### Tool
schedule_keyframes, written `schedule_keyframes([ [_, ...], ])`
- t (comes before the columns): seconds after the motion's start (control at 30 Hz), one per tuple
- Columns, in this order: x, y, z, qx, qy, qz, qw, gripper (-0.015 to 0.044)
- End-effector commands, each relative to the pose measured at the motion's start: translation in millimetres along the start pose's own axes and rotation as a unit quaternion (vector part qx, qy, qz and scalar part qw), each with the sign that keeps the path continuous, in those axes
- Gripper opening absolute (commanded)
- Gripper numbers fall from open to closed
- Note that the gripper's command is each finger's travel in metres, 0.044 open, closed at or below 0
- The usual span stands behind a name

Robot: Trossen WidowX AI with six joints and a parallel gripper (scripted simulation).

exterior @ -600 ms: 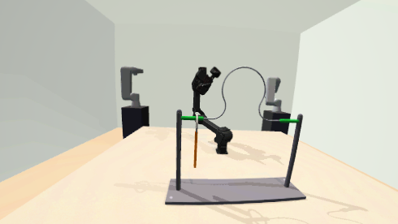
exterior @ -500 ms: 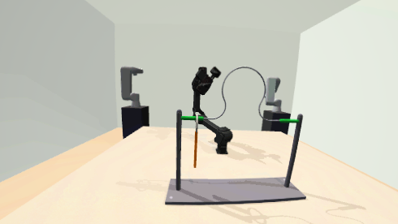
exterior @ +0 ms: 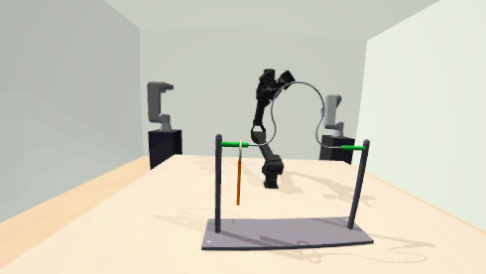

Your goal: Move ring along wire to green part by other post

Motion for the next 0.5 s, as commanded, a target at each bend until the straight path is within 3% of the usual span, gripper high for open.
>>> schedule_keyframes([
  [0.0, 2.5, -46.5, 0.2, -0.004, 0.022, -0.037, 0.999, 0.0160],
  [0.47, -70.9, -170.3, 21.2, -0.020, 0.060, -0.151, 0.987, 0.0160],
])
Point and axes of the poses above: the point midway between the two fingers, 35 mm back from their tips, its own y axis back along the fingers, its own x axis across the jaws, z = x × y, the point moved 1 cm from there along y, back along the fingers, and after that the axes turned 1 degree about y, right-handed, at the moved point
